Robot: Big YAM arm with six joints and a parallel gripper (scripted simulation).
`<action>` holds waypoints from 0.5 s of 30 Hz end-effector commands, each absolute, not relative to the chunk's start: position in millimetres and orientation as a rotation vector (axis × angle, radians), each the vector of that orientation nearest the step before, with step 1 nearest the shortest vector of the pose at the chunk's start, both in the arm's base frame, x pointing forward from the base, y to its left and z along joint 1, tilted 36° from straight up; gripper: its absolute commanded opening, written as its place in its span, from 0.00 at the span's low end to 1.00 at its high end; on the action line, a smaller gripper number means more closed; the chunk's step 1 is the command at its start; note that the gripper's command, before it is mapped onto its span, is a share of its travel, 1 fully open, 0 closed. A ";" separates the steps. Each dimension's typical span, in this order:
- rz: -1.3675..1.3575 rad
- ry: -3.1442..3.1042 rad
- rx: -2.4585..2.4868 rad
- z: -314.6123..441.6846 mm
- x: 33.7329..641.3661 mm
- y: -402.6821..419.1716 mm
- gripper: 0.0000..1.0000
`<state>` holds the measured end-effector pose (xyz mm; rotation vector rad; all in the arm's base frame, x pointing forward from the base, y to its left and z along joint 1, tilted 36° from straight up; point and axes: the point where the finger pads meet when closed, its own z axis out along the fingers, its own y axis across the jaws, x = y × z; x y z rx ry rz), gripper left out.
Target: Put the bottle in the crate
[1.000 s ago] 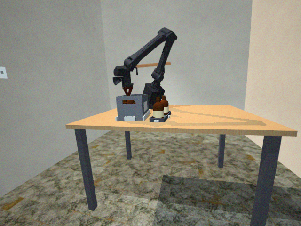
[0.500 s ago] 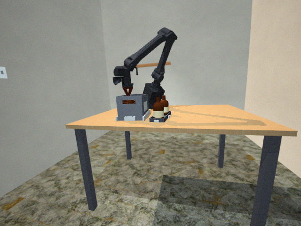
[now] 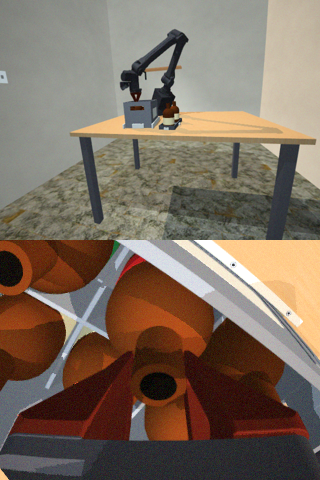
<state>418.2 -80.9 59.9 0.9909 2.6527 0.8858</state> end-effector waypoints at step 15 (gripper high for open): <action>0.886 2.652 0.991 55.0 423.8 -74.3 0.00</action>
